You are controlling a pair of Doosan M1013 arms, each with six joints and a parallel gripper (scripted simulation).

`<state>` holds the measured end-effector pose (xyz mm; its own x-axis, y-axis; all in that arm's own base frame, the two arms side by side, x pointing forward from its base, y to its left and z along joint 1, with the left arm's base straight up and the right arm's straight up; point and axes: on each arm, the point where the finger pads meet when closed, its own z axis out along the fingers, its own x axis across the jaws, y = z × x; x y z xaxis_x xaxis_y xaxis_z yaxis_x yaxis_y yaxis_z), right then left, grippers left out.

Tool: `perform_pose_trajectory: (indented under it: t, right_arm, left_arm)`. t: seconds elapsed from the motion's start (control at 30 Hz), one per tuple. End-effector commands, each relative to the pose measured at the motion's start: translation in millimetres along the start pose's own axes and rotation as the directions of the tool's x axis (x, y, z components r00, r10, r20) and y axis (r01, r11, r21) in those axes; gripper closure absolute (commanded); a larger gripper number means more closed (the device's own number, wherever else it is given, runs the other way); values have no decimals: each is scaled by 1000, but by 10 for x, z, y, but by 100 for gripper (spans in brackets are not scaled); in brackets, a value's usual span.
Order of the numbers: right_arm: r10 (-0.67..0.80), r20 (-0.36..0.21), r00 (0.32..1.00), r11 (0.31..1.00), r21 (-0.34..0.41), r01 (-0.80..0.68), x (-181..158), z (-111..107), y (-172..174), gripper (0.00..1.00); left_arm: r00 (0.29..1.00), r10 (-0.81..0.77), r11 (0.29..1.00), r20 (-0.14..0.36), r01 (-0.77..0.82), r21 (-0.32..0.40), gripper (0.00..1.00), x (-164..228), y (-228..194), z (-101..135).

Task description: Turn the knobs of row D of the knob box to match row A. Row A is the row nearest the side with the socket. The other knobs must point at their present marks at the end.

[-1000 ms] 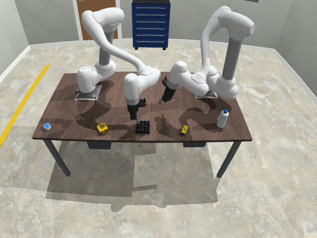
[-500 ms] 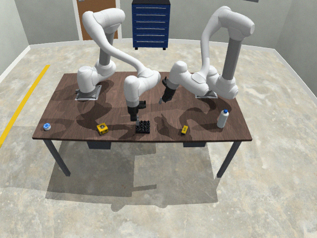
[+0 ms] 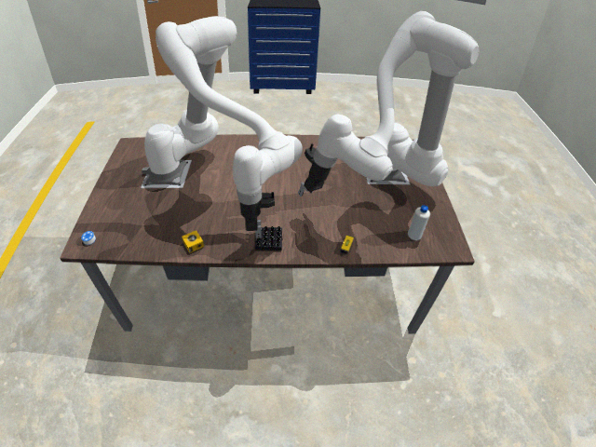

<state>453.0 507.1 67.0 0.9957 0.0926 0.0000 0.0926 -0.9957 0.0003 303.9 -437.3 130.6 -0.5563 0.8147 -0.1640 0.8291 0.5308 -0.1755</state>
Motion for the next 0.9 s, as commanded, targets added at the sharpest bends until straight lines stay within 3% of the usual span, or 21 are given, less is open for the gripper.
perform_pose_trajectory:
  t: [0.0, 0.87]
  right_arm:
    - [0, -1, 1000, 1000, 1, 0, 4, 5, -4, 54]
    - [0, -1, 1000, 1000, 1, 0, 3, 46, -5, 54]
  left_arm:
    - [1000, 0, 1000, 1, 0, 0, 0, -5, 0, -5]
    - [1000, 0, 1000, 1, 0, 0, 0, -5, 0, -5]
